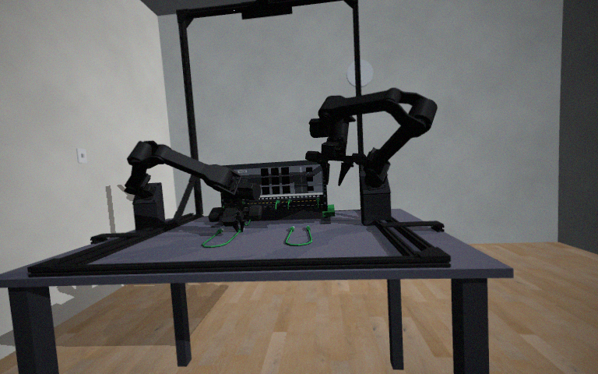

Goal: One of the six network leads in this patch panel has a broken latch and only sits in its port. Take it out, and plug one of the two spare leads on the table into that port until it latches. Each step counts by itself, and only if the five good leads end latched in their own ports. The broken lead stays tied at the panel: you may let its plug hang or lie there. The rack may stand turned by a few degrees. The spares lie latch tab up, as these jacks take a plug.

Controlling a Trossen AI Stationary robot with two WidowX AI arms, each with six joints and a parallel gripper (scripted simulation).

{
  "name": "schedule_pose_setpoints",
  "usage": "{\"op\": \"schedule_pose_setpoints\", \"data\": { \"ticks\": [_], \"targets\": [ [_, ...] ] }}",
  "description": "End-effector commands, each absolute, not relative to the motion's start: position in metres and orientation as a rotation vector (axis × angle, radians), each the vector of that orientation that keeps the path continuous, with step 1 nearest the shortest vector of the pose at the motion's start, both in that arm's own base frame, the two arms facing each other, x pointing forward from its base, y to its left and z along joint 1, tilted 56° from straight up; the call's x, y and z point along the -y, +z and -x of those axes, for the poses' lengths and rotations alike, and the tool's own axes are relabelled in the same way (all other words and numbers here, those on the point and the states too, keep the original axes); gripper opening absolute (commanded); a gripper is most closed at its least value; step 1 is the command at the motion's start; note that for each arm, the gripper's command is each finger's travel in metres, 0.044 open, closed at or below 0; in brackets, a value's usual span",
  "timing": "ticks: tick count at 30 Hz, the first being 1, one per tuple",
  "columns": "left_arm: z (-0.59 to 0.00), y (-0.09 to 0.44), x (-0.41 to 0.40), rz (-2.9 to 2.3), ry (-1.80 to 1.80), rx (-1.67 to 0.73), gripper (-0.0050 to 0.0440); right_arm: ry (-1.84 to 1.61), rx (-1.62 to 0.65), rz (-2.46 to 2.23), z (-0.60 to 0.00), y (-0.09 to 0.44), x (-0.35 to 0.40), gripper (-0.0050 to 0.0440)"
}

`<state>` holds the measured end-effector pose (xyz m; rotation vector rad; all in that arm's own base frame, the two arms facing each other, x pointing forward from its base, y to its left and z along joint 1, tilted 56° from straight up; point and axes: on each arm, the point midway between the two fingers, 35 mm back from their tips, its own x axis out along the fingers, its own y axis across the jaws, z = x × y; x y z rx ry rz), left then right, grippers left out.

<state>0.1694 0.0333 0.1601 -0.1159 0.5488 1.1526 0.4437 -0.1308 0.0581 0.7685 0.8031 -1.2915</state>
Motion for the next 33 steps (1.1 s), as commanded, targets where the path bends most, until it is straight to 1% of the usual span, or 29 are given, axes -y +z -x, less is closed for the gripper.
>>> {"op": "schedule_pose_setpoints", "data": {
  "ticks": [1, 26, 27, 33],
  "targets": [
    [-0.169, 0.160, -0.033, 0.116, 1.153, -0.549, 0.0176, -1.292, -0.803, -0.768, -0.444, 0.058, 0.131, 0.0054],
    [-0.169, 0.160, -0.033, 0.116, 1.153, -0.549, 0.0176, -1.291, -0.803, -0.768, -0.444, 0.058, 0.131, 0.0054],
    [-0.169, 0.160, -0.033, 0.116, 1.153, -0.549, 0.0176, -1.291, -0.803, -0.768, -0.436, 0.092, 0.082, 0.0054],
    [-0.169, 0.160, -0.033, 0.116, 1.153, -0.549, 0.0176, -1.291, -0.803, -0.768, -0.436, 0.092, 0.082, 0.0054]
  ]
}}
